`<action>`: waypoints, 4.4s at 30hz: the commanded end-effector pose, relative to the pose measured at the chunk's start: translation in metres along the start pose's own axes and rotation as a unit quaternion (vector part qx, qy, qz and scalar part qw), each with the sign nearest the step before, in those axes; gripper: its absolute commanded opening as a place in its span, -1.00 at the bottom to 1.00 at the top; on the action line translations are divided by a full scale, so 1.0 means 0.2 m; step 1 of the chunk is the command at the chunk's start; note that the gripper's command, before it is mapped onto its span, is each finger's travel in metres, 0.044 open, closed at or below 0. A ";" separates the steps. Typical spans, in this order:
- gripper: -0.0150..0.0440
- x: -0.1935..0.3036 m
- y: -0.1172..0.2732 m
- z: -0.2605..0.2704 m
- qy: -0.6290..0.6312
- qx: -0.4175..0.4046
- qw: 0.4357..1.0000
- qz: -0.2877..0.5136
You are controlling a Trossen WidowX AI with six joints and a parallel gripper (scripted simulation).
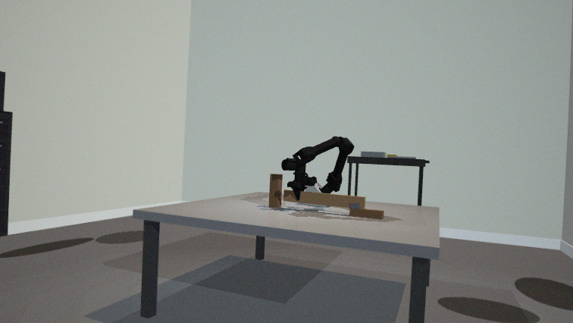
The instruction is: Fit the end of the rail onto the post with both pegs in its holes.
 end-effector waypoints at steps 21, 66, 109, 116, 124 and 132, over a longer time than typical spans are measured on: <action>-0.49 0.04 0.02 -0.01 0.002 0.004 1.000 0.002; -0.49 0.11 0.01 -0.01 0.002 0.004 1.000 0.003; -0.49 0.12 0.02 -0.01 0.002 0.004 1.000 0.003; -0.49 0.12 0.02 -0.01 0.002 0.004 1.000 0.003; -0.49 0.12 0.02 -0.01 0.002 0.004 1.000 0.003; -0.49 0.12 0.02 -0.01 0.002 0.004 1.000 0.003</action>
Point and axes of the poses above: the point midway between the two fingers, 35 mm back from their tips, its own y axis back along the fingers, its own z axis across the jaws, x = y × z, the point moved 4 cm from there along y, back along the fingers
